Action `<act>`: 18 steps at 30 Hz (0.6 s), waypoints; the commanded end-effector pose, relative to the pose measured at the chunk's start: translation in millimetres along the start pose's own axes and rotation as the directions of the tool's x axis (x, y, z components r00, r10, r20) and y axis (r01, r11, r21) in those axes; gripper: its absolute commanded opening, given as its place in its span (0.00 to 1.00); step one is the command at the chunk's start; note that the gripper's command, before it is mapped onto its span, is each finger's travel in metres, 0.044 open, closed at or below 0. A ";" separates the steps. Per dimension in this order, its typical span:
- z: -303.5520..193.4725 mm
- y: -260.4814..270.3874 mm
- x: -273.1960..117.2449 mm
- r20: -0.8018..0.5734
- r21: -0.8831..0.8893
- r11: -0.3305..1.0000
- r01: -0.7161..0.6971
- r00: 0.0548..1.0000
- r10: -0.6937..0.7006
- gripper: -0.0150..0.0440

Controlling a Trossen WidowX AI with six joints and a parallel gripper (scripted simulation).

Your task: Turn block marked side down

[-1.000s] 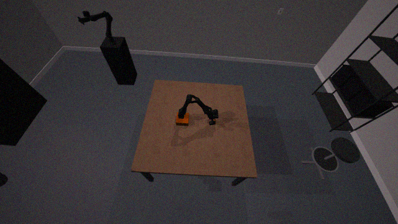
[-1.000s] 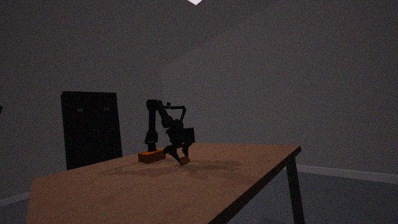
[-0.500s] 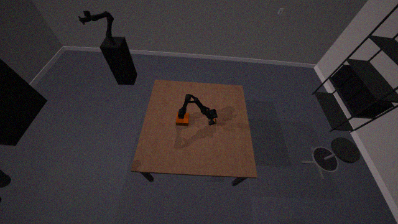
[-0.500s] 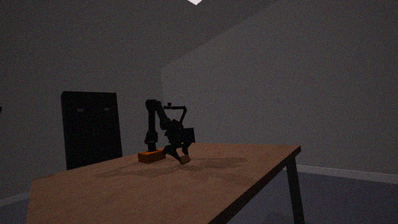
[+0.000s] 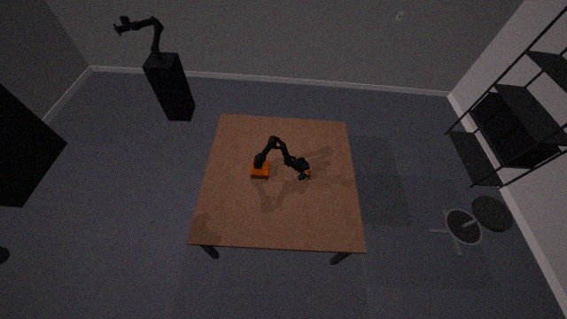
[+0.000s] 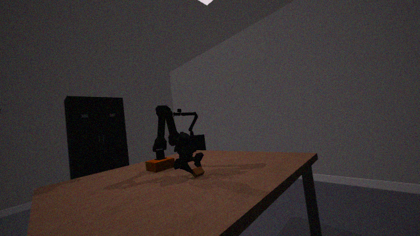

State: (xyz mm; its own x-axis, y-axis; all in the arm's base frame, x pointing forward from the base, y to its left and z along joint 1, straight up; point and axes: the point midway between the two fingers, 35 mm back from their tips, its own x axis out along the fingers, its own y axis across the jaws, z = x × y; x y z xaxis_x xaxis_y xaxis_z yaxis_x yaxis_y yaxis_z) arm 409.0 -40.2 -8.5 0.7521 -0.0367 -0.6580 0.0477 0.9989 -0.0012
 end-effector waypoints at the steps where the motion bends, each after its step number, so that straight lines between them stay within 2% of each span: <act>1: -10.1 0.7 5.2 0.040 0.007 1.000 -0.004 0.999 0.004 0.25; 18: -21.5 0.6 -0.8 0.274 0.000 1.000 -0.005 0.962 0.005 0.25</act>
State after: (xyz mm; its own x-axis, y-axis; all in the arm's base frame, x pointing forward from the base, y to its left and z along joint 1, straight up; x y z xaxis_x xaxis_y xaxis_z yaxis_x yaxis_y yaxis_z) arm 402.4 -40.1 -19.6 0.8923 -0.0425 -0.4495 0.0465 0.9989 -0.0021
